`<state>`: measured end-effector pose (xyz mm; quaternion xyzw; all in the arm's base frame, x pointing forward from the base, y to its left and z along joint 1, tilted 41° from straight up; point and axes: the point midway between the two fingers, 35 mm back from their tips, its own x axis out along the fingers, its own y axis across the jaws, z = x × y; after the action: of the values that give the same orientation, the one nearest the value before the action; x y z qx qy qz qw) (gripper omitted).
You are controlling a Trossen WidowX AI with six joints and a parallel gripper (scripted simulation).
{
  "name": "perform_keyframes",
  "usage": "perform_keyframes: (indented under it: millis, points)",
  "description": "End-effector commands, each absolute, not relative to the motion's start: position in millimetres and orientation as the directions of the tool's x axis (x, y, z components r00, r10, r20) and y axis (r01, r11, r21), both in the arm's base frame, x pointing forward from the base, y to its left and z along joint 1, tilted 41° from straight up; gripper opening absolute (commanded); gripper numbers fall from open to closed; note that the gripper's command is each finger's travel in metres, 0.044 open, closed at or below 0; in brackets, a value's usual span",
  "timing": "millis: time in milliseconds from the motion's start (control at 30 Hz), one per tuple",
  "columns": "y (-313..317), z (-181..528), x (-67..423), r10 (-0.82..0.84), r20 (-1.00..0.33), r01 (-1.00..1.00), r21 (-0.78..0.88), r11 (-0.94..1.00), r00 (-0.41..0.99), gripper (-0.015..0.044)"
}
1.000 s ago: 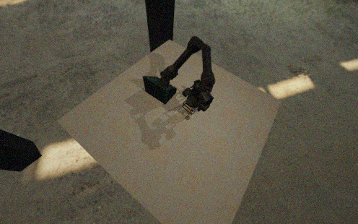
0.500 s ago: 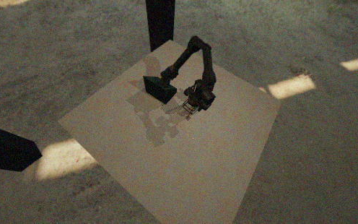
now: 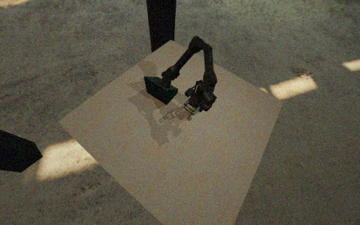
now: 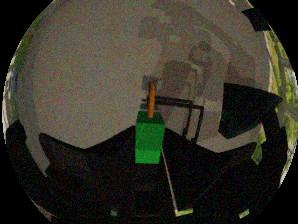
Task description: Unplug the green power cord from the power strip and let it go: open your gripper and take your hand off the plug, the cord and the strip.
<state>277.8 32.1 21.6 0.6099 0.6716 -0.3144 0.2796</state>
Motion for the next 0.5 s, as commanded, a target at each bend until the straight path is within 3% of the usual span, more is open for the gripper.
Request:
perform_keyframes:
  millis: [0,467]
  points:
    - [32.0,21.9,278.1,0.643,-0.759,0.995,-0.079,0.059,-0.099,0.0015]
    - [20.0,12.1,279.7,0.642,-0.760,0.995,-0.080,0.058,-0.098,0.0000]
